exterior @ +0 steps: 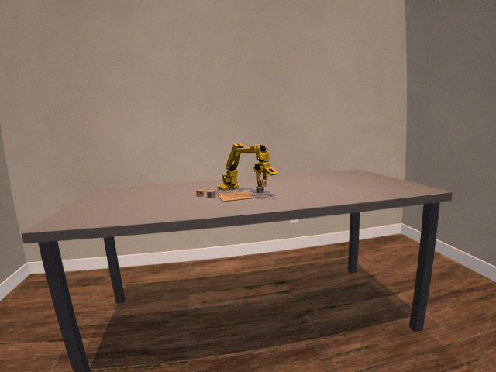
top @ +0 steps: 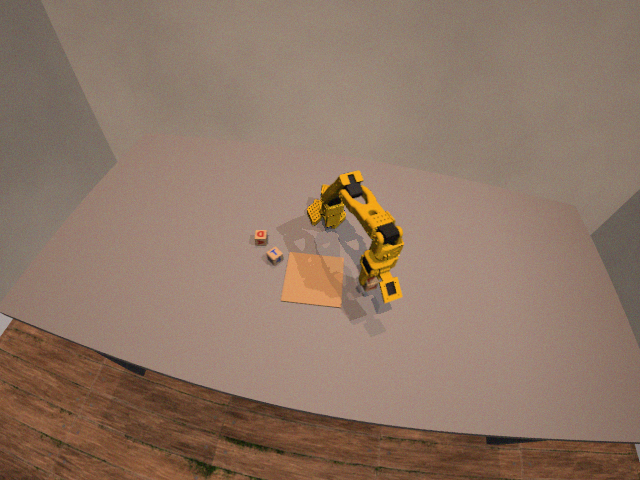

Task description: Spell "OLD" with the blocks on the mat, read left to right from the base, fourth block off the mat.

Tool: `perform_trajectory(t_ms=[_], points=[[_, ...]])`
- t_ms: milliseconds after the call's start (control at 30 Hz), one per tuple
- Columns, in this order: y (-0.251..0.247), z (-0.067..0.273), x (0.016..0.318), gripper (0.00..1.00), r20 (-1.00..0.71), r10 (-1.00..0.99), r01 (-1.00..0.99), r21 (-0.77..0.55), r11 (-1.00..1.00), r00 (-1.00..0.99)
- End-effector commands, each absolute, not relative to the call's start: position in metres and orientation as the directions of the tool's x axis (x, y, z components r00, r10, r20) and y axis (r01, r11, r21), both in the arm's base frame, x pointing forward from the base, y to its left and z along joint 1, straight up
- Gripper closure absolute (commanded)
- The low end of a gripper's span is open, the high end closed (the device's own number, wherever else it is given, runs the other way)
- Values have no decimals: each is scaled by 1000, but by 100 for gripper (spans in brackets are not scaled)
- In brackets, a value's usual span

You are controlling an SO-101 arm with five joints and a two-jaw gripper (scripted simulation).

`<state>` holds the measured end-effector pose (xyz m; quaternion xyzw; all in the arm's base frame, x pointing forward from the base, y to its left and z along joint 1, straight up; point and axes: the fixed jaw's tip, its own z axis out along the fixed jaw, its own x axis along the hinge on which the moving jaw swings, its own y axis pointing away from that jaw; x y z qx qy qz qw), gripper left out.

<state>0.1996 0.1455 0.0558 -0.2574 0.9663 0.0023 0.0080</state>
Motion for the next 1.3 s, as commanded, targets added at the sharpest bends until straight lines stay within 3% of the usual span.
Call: perform_trajectory(t_ms=[0,400,1000,1267], points=[[151,80,205,100,-118,-494,-498,10,867,-861],[148,82,206,100,-133,-485,-490,11,872,-865],[113,82,218,100,-409,-332,-375,29,927,-850],[108,81,218,100,-448,-307,-358,30,933,-840]])
